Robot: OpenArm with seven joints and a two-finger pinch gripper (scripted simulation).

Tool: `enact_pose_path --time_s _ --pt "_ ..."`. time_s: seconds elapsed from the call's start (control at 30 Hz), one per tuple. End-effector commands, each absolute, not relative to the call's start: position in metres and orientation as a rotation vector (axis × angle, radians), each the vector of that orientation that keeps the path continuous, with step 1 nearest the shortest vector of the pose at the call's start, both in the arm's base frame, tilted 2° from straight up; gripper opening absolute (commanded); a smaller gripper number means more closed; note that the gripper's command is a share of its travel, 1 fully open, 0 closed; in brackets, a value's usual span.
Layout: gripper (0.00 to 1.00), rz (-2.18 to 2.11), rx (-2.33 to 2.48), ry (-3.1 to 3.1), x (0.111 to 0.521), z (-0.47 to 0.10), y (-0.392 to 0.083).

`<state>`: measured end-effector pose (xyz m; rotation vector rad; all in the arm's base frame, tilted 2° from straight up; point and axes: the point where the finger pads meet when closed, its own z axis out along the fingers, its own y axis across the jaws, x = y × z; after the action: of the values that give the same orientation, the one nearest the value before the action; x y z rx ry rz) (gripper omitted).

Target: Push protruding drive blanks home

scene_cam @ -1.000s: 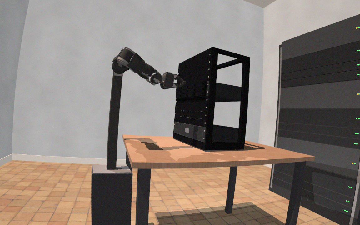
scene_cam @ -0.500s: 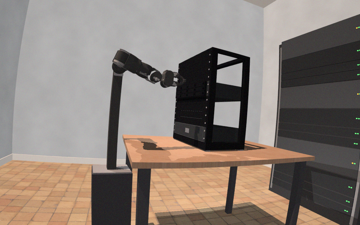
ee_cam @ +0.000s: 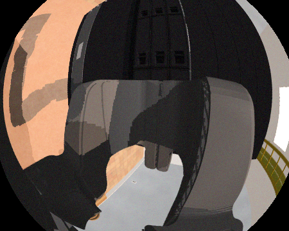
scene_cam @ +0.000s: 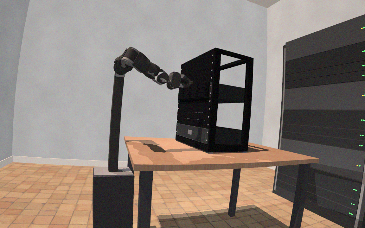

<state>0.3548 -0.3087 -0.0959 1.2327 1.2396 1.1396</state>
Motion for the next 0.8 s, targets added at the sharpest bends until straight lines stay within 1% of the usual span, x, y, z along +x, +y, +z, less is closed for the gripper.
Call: enact_pose_path --time_s 0.0,0.07,0.4,0.77 --pt "0.00 1.151 1.242 1.213 0.358 -0.095 -0.311" --pt "0.00 1.151 1.242 1.213 0.358 -0.095 -0.311" --pt "0.00 1.151 1.241 1.214 0.390 -0.095 -0.312" --pt "0.00 1.154 1.238 1.215 0.394 -0.095 -0.311"
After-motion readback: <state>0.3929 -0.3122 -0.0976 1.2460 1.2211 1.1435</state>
